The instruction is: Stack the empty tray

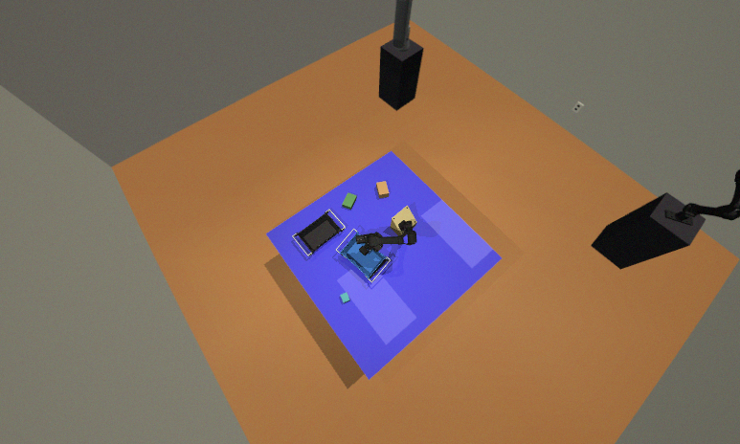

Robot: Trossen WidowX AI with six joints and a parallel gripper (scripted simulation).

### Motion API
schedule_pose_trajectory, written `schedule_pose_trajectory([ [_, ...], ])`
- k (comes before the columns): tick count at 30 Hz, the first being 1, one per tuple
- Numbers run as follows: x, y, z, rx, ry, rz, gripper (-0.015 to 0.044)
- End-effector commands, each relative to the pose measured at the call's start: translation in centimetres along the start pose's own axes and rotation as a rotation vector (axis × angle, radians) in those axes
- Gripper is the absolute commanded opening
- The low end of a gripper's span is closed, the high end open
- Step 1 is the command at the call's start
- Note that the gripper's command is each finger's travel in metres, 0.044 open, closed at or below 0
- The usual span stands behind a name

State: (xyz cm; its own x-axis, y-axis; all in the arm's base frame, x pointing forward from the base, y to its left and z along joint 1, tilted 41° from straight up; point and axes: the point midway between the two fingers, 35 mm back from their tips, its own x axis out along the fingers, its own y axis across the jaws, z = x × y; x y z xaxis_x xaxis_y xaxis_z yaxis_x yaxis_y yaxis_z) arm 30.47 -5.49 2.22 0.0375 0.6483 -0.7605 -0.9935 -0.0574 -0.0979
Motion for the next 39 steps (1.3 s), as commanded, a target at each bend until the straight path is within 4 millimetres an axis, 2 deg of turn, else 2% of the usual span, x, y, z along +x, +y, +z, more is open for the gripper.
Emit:
schedule_pose_trajectory([
  [1, 0.4, 0.4, 0.2, 0.006, -0.001, 0.023, 0.0],
  [22, 0.0, 0.0, 0.0, 0.0, 0.0, 0.001, 0.0],
  [31, 1.2, 0.8, 0.2, 0.006, -0.001, 0.021, 0.0],
  [39, 1.3, 0.8, 0.2, 0.006, -0.002, 0.023, 0.0],
])
